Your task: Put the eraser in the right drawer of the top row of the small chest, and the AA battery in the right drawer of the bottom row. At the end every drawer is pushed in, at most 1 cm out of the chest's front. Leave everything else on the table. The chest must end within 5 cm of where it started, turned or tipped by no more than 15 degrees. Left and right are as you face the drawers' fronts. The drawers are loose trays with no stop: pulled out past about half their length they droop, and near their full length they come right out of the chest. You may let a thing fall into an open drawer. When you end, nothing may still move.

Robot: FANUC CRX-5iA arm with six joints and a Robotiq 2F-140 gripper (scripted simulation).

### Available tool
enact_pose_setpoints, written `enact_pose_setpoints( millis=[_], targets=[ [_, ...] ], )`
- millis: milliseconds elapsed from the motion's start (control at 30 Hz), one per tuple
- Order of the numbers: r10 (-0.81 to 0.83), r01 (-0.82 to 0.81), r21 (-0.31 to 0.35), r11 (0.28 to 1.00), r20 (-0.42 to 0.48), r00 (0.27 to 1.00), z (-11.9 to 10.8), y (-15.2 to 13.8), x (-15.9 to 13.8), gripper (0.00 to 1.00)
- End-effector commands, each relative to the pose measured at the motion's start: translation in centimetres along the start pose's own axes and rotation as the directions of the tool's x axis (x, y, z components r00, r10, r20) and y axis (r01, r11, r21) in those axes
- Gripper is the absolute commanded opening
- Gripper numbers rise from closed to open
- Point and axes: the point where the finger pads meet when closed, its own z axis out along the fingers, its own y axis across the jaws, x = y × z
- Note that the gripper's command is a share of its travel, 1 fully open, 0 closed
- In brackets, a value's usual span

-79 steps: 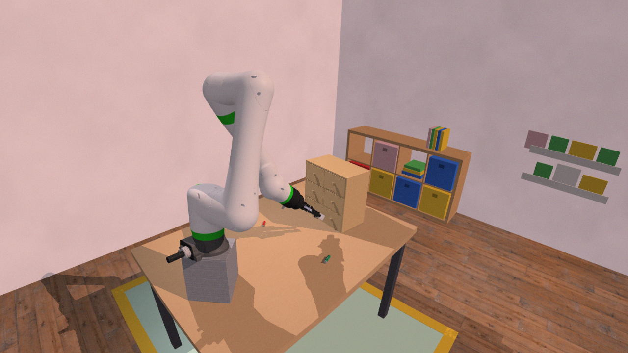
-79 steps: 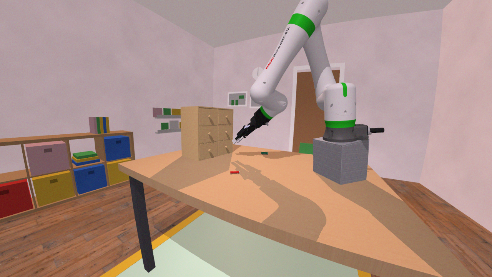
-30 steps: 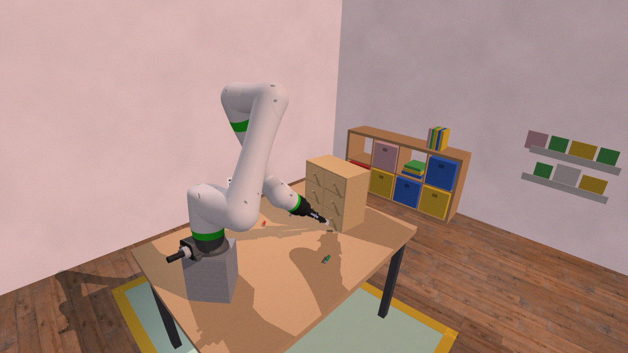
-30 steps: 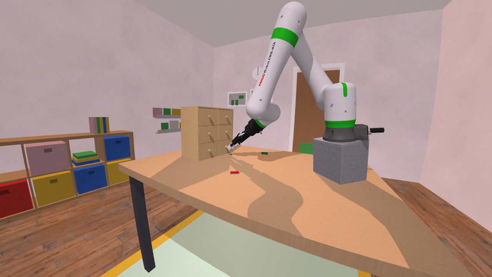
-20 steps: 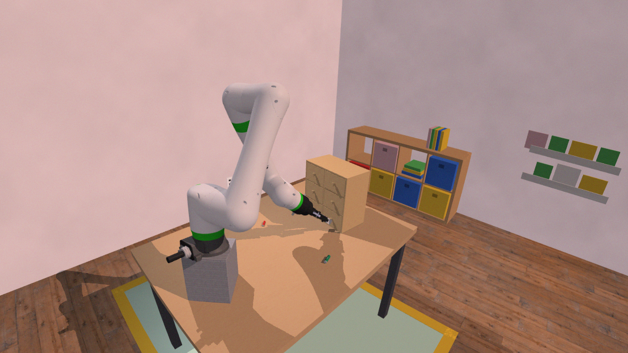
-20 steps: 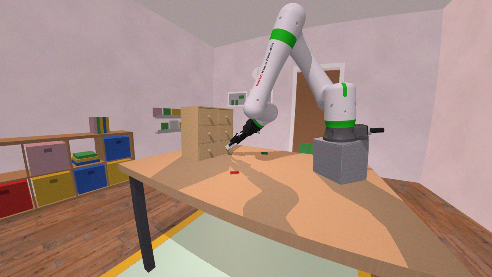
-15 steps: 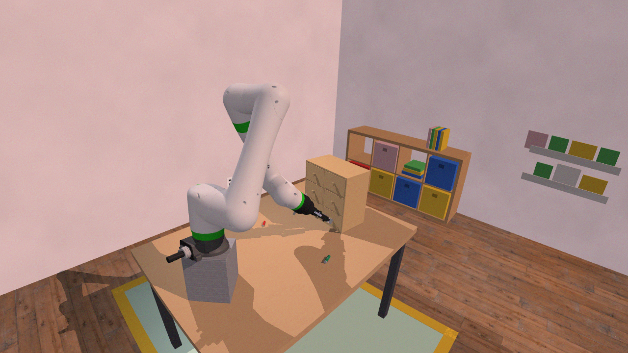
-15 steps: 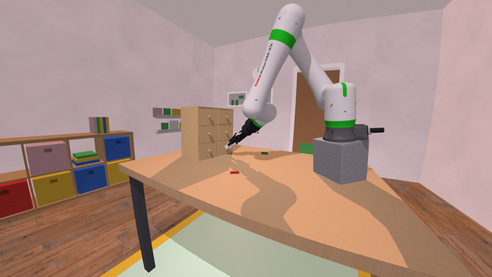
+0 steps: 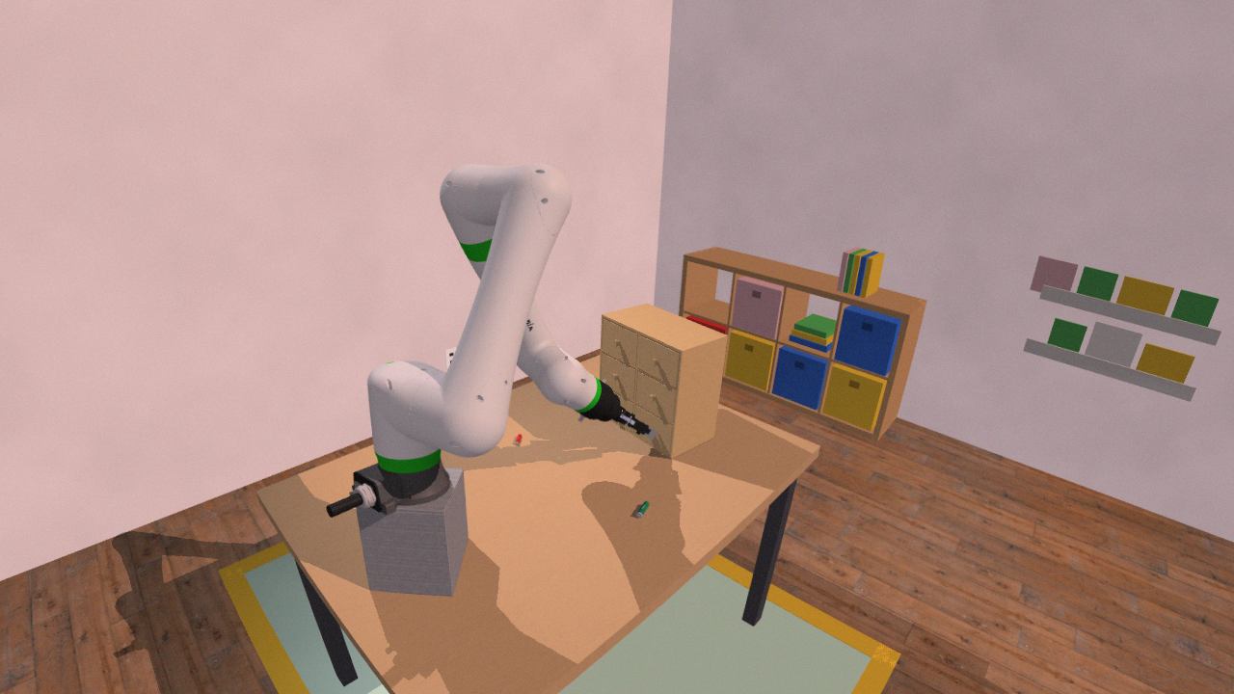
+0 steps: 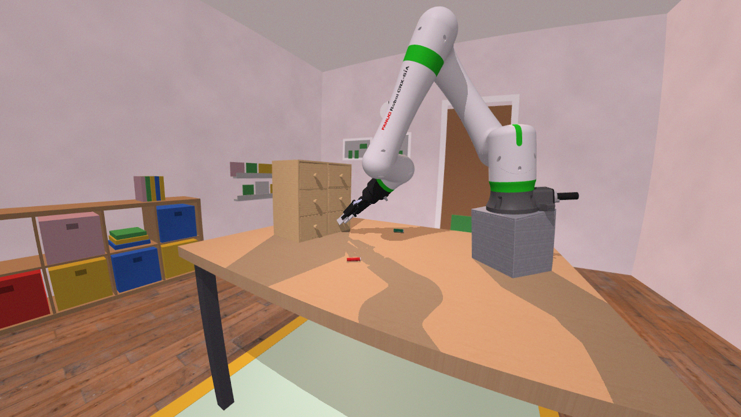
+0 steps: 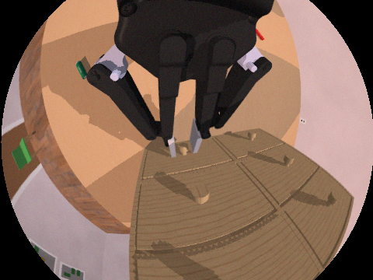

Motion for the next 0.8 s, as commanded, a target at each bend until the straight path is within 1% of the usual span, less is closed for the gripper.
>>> enact_pose_setpoints(
  millis=[0, 633, 667, 767],
  targets=[
    [0.0, 0.0, 0.0, 1.0, 0.0, 1.0, 0.0, 0.01, 0.02, 0.2],
    [0.0, 0.0, 0.0, 1.0, 0.0, 1.0, 0.0, 0.01, 0.02, 0.2],
    [0.0, 0.0, 0.0, 1.0, 0.0, 1.0, 0.0, 0.01, 0.02, 0.08],
    [0.0, 0.0, 0.0, 1.0, 0.0, 1.0, 0.0, 0.01, 0.02, 0.08]
  ],
)
